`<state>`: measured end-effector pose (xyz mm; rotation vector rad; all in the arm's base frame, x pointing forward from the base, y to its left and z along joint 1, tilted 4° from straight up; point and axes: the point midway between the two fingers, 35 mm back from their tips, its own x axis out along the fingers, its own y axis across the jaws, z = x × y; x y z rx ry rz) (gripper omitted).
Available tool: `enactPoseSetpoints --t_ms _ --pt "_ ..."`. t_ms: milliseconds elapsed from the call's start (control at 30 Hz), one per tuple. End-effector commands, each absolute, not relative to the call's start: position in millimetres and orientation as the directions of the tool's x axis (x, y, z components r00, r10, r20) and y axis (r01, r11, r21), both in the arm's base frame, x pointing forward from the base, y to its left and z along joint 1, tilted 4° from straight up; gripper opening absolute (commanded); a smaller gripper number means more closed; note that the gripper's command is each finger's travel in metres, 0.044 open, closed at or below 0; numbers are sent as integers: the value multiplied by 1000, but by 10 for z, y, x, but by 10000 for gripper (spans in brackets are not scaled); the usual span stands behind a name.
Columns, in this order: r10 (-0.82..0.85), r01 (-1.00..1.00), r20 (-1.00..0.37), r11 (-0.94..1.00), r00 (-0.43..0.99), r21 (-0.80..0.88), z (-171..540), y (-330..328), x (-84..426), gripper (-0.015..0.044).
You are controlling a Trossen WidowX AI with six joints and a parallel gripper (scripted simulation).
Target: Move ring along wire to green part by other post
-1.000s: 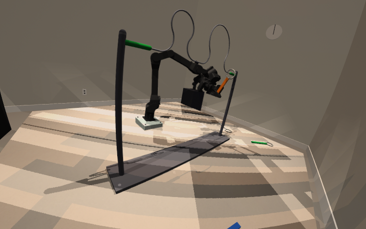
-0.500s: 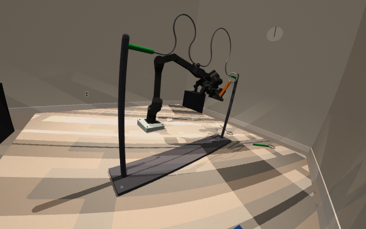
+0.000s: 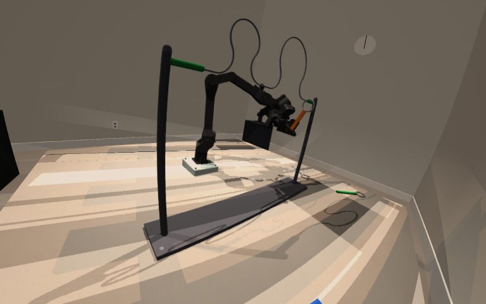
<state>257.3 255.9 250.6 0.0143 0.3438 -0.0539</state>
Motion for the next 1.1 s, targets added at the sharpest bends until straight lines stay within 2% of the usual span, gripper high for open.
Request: enactPoseSetpoints --t_ms 0,133,533,1067 --pt "-53 59 -335 998 941 9 2505 2558 2575 -150" --pt "-53 59 -335 998 941 9 2505 2558 2575 -150" --pt "-51 56 -338 998 940 5 2509 2562 2556 160" --pt "-52 59 -339 998 939 9 2664 2584 2108 160"
